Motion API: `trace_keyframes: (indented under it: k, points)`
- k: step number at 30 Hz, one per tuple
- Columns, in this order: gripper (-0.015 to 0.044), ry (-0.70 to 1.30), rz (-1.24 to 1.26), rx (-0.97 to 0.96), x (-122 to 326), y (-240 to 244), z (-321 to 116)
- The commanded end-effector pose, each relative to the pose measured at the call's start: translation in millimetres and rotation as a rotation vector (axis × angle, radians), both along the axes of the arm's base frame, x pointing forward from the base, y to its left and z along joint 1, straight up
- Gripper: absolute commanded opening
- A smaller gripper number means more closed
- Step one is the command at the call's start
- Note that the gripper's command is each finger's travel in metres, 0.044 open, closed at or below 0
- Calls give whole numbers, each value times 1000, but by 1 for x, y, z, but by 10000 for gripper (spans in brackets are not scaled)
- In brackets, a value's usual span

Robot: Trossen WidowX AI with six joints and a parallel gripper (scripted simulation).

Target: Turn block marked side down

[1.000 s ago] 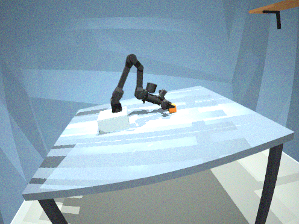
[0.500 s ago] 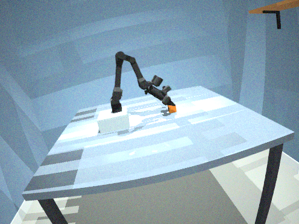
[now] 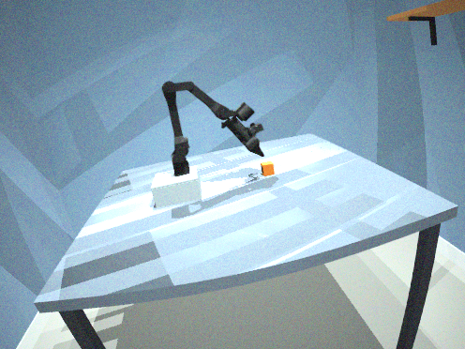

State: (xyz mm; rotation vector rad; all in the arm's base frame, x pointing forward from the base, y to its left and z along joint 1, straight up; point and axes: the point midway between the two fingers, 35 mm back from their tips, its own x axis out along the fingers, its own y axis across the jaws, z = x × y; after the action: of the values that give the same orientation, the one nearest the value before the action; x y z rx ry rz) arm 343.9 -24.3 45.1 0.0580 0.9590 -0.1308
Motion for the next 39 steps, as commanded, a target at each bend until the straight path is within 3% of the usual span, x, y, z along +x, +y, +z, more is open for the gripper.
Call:
trace_keyframes:
  k: [1, 17, 39]
  points:
    - [440, 51, -4, 11, 4, 0, 0]
    - [440, 560, -5, 82, 36, -5, 27]
    - [440, 566, -5, 83, 38, -5, -28]
